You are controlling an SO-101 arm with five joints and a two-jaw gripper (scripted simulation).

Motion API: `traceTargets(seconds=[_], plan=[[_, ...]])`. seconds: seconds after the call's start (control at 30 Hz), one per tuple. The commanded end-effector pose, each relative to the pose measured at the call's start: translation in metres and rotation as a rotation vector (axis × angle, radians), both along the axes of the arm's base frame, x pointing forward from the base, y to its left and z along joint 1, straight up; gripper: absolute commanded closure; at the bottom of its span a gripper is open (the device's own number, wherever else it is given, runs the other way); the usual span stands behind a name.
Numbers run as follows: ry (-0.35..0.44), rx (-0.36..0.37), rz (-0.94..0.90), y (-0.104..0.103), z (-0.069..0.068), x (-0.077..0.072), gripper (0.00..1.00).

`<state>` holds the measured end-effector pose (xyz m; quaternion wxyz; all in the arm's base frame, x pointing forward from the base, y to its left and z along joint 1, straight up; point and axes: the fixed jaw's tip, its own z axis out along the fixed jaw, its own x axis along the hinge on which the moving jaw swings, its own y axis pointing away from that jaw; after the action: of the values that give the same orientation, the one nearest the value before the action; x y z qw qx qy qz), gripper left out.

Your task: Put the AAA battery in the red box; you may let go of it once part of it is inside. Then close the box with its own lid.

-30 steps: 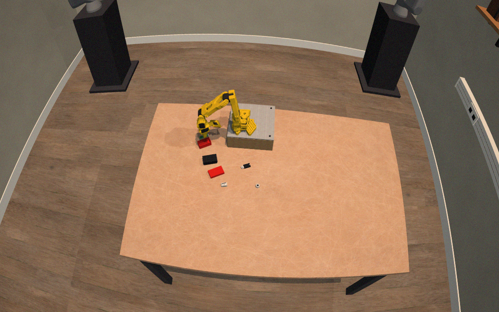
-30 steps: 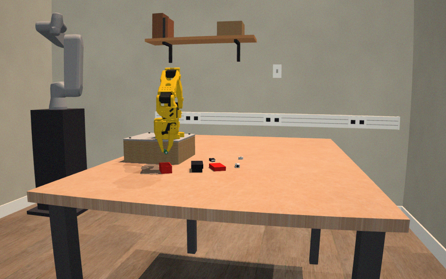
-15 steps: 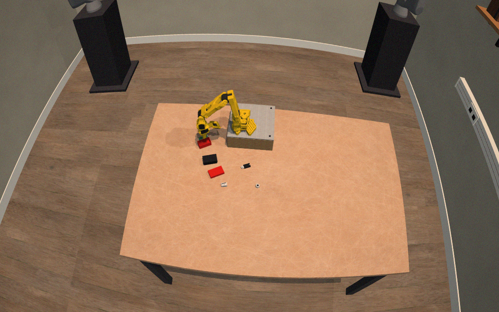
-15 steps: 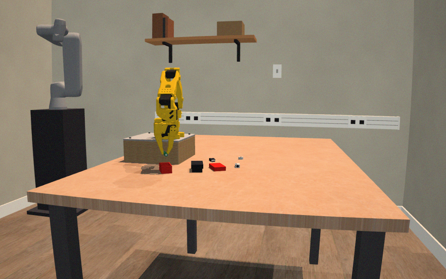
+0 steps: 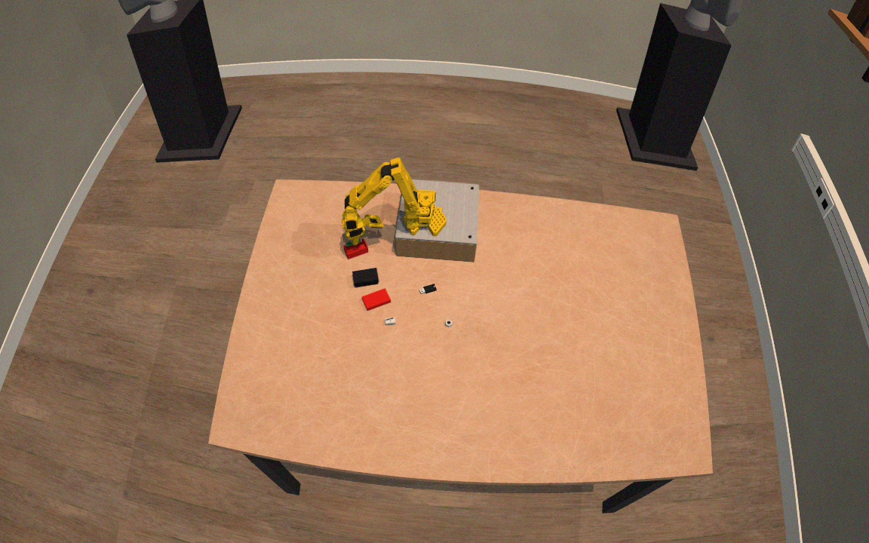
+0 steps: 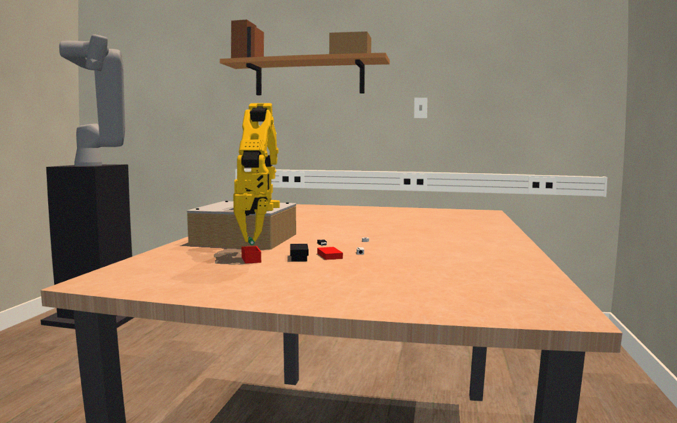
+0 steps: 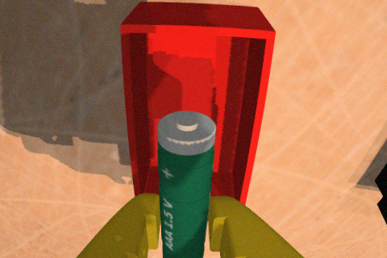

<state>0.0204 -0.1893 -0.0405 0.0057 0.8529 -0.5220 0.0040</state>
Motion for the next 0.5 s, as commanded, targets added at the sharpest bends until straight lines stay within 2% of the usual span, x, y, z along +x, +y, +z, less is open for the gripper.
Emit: traceTargets(seconds=[0.0, 0.47], plan=[[0.001, 0.014, 0.000, 0.0036, -0.0059, 0.0015, 0.97], [0.001, 0.014, 0.000, 0.0039, -0.0092, 0.0014, 0.97]])
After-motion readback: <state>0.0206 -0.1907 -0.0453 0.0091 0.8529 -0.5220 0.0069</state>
